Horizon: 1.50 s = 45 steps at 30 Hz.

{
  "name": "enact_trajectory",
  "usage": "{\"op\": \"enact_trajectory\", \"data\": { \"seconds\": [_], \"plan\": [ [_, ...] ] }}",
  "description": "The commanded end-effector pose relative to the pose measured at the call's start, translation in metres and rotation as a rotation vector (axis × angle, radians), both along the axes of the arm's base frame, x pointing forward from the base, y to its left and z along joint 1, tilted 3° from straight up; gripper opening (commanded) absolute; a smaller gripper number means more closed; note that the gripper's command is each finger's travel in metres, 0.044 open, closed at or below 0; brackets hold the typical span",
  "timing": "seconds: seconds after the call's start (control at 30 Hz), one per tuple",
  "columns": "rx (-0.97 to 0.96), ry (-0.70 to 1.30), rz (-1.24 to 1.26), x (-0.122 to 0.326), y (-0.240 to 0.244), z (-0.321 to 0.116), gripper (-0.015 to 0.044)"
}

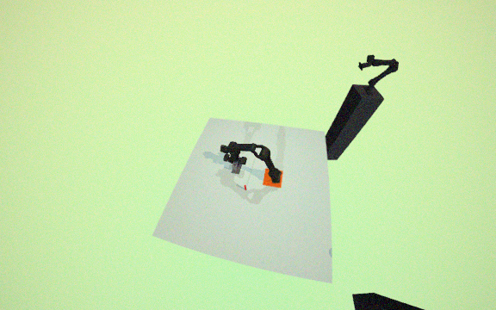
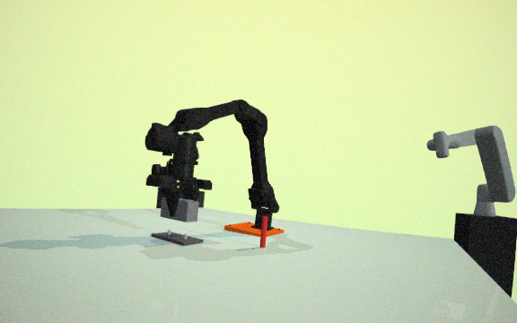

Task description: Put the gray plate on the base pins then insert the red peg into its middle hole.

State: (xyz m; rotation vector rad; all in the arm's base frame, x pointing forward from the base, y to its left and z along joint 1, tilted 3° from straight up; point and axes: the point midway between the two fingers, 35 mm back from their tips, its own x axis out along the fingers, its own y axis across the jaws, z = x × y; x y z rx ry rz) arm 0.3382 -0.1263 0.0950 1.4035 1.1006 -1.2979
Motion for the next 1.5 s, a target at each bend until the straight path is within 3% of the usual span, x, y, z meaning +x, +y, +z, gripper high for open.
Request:
{"op": "enact_trajectory", "data": {
  "seconds": [0.0, 1.47],
  "plan": [
    [0.003, -0.003, 0.004, 0.000, 0.000, 0.000, 0.0000],
    [-0.001, -0.004, 0.006, 0.003, 0.001, -0.036, 0.0000]
  ]
}}
